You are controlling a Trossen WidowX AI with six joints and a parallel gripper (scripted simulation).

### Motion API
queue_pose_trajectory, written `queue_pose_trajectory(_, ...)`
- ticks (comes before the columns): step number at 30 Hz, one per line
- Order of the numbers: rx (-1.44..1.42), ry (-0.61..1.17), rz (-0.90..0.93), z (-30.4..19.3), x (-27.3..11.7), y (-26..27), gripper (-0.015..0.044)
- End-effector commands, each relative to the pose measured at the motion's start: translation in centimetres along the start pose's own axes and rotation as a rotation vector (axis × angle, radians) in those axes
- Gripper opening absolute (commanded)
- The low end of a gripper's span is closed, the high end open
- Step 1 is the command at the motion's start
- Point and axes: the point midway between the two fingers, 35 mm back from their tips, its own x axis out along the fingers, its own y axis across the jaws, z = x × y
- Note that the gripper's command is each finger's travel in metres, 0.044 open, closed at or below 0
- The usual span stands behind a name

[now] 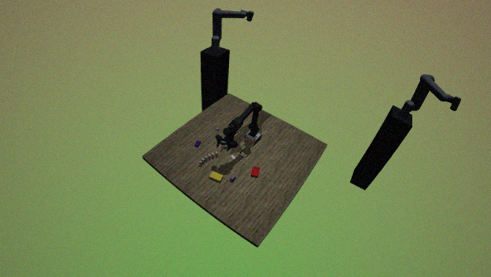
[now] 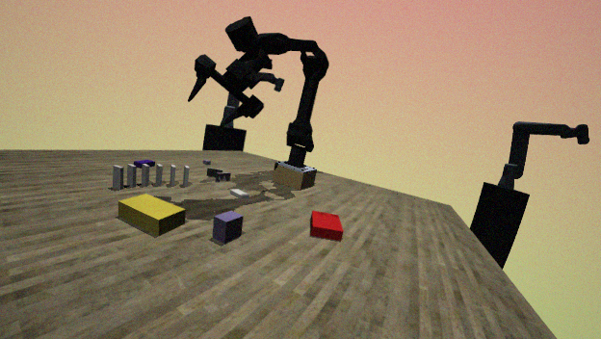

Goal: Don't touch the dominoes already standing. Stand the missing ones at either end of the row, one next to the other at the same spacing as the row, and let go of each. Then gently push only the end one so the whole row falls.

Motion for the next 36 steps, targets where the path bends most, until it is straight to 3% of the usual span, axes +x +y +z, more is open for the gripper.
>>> queue_pose_trajectory(1, -0.183, 0.06, 0.2, -1.8, 1.8, 5.3, 0.044)
queue_pose_trajectory(8, -0.494, 0.107, 0.577, -5.0, 2.6, 14.1, 0.044)
queue_pose_trajectory(14, -0.501, 0.108, 0.587, -5.1, 2.8, 14.4, 0.044)
queue_pose_trajectory(21, -0.501, 0.107, 0.587, -6.3, 8.0, 17.5, 0.044)
queue_pose_trajectory(36, -0.501, 0.107, 0.587, -6.4, 9.3, 18.4, 0.044)
